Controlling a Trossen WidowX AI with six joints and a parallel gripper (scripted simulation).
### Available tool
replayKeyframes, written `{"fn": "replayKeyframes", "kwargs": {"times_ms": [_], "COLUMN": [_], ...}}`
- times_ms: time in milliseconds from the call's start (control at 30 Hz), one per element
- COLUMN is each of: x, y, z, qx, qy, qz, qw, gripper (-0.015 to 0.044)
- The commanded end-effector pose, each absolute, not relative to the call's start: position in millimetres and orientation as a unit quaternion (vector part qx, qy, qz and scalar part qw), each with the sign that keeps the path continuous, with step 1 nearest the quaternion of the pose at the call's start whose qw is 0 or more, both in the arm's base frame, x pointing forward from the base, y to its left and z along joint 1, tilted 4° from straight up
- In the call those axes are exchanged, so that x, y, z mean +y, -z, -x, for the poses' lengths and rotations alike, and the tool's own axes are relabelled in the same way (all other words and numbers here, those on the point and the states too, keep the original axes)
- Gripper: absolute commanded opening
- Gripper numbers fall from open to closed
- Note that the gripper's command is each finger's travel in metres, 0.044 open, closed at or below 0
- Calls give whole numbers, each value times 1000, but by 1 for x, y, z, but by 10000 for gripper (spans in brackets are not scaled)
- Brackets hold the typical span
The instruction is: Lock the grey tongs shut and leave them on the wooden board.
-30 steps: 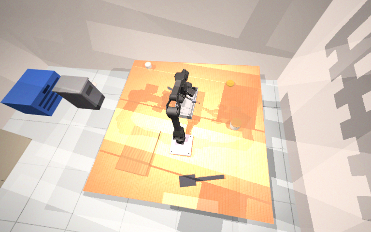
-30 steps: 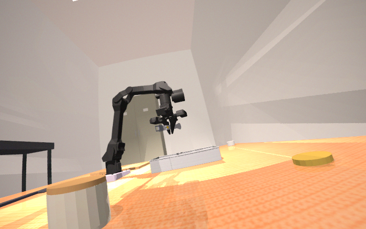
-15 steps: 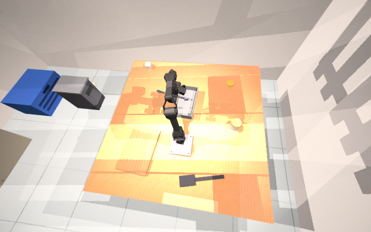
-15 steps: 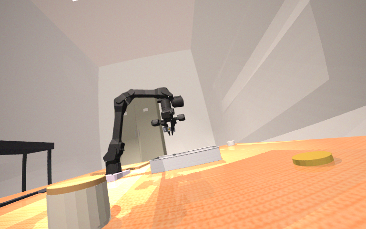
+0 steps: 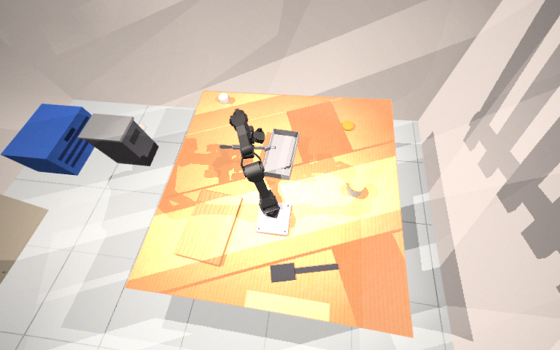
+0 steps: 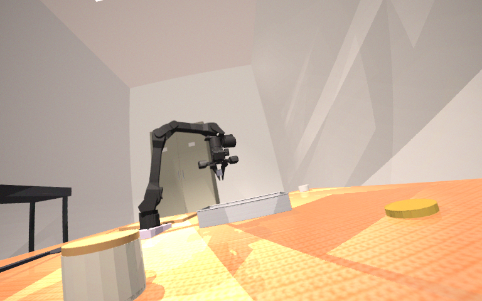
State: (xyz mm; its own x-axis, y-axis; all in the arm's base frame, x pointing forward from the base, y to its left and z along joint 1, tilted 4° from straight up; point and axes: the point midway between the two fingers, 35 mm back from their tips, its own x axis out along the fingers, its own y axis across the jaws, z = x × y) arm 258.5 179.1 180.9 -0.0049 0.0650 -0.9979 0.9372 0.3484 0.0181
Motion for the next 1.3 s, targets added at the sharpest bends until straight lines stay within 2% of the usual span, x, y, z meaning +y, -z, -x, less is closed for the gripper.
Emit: {"fn": "replayKeyframes", "kwargs": {"times_ms": [0, 733, 1000, 1267], "x": [196, 272, 280, 297], "y": [-183, -192, -192, -194], "z": [-246, -159, -145, -109], "qx": [610, 672, 679, 693], "qy": [362, 235, 217, 170], "qz": [-400, -283, -265, -221], "qw": [581, 643, 649, 664], "gripper": [-150, -150, -150, -150]}}
